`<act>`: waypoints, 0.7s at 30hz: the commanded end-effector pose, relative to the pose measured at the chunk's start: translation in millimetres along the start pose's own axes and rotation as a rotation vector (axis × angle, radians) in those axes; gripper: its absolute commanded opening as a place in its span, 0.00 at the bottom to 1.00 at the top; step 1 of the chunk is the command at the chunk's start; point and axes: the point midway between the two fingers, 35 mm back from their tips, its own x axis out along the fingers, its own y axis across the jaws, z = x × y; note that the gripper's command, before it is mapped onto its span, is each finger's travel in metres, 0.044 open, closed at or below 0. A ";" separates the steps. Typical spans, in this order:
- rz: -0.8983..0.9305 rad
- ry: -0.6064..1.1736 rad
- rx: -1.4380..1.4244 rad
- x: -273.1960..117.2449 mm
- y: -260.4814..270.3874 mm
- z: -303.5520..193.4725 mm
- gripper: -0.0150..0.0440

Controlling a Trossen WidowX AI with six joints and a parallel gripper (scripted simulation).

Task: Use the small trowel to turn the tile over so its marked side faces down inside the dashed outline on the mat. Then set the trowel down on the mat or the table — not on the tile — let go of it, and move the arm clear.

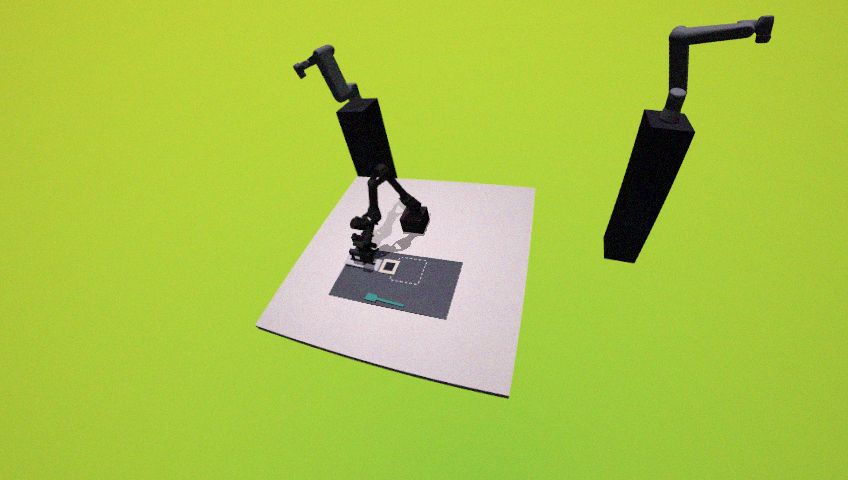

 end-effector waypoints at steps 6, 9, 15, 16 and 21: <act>0.002 0.005 -0.001 -0.1 1.9 -15.8 0.25; 0.002 0.005 0.000 -0.4 2.2 -20.7 0.25; 0.002 0.006 0.000 -1.2 2.8 -30.3 0.25; 0.002 0.006 0.001 -1.4 2.9 -31.8 0.25; 0.003 0.006 0.001 -2.3 3.3 -39.7 0.25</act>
